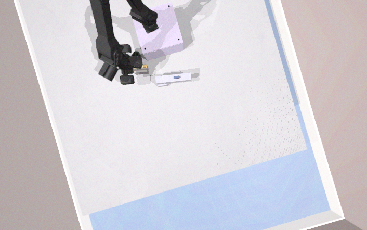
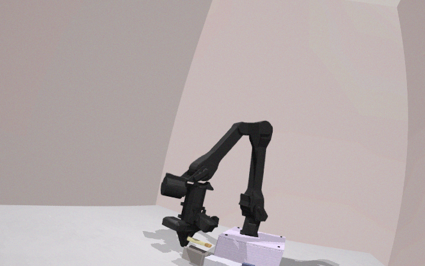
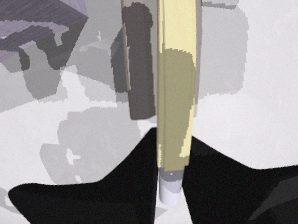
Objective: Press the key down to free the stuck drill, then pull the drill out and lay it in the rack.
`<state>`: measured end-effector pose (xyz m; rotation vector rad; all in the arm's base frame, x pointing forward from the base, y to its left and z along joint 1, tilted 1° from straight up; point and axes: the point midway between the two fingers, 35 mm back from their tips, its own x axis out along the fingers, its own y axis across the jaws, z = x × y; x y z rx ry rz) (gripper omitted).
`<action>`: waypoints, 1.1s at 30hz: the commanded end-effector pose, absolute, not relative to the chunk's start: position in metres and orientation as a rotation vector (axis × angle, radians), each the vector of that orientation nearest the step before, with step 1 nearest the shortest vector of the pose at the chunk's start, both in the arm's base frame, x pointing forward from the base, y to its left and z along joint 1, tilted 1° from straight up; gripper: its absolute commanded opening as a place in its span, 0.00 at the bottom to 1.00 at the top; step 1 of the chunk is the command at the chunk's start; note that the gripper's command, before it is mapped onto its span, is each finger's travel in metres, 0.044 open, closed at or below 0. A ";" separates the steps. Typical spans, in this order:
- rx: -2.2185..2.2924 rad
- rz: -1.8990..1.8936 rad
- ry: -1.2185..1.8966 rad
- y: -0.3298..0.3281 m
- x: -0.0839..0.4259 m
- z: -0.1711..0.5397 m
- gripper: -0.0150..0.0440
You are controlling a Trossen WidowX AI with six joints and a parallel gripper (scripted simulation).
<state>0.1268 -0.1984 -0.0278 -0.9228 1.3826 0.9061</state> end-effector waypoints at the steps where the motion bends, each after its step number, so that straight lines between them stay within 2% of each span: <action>1: -0.924 0.912 1.385 -0.198 0.126 -0.032 0.25; 33: -0.924 0.913 1.385 -0.197 0.124 -0.063 0.25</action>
